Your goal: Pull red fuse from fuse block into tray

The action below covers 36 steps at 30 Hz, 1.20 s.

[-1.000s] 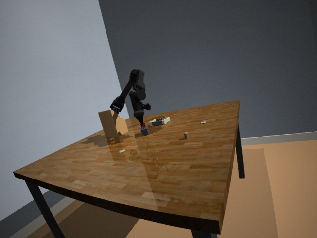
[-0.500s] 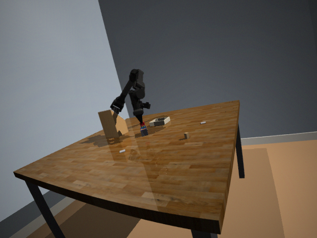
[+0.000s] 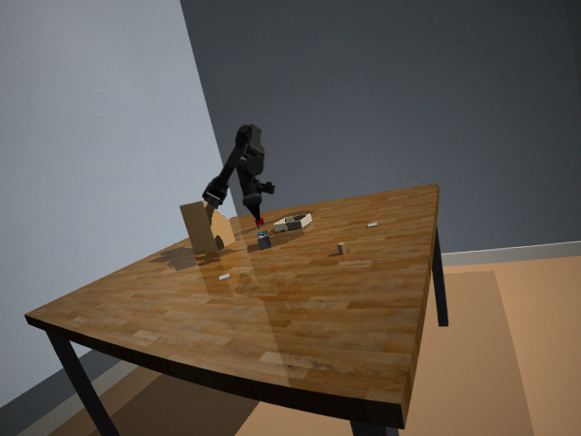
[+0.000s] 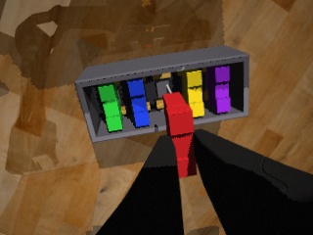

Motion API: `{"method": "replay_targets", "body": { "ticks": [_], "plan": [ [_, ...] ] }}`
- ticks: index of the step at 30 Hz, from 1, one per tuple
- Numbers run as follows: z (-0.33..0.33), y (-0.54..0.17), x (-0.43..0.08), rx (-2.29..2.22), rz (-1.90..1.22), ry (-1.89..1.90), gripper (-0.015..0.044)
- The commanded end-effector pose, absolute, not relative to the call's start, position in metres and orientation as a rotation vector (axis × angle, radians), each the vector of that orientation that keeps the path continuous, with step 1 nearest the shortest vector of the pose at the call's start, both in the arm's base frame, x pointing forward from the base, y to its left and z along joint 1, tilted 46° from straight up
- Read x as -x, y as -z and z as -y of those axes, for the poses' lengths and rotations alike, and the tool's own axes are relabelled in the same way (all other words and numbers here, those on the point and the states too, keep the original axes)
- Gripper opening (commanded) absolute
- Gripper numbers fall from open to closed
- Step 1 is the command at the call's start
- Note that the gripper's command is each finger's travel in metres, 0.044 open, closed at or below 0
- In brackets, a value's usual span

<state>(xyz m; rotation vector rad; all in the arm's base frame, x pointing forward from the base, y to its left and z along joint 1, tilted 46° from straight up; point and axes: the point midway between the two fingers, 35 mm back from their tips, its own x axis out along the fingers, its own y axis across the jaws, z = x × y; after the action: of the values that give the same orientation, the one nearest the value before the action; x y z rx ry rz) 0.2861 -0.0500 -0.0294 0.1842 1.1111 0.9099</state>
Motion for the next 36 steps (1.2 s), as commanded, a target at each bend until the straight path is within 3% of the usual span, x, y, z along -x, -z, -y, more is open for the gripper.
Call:
{"method": "replay_targets", "body": {
  "ticks": [1, 17, 36],
  "plan": [
    [0.044, 0.018, -0.292, -0.171, -1.117, -0.905, 0.0],
    [-0.028, -0.059, -0.312, -0.157, -1.126, -0.89, 0.0],
    [-0.105, -0.134, -0.293, -0.185, -1.103, -0.917, 0.0]
  ]
}}
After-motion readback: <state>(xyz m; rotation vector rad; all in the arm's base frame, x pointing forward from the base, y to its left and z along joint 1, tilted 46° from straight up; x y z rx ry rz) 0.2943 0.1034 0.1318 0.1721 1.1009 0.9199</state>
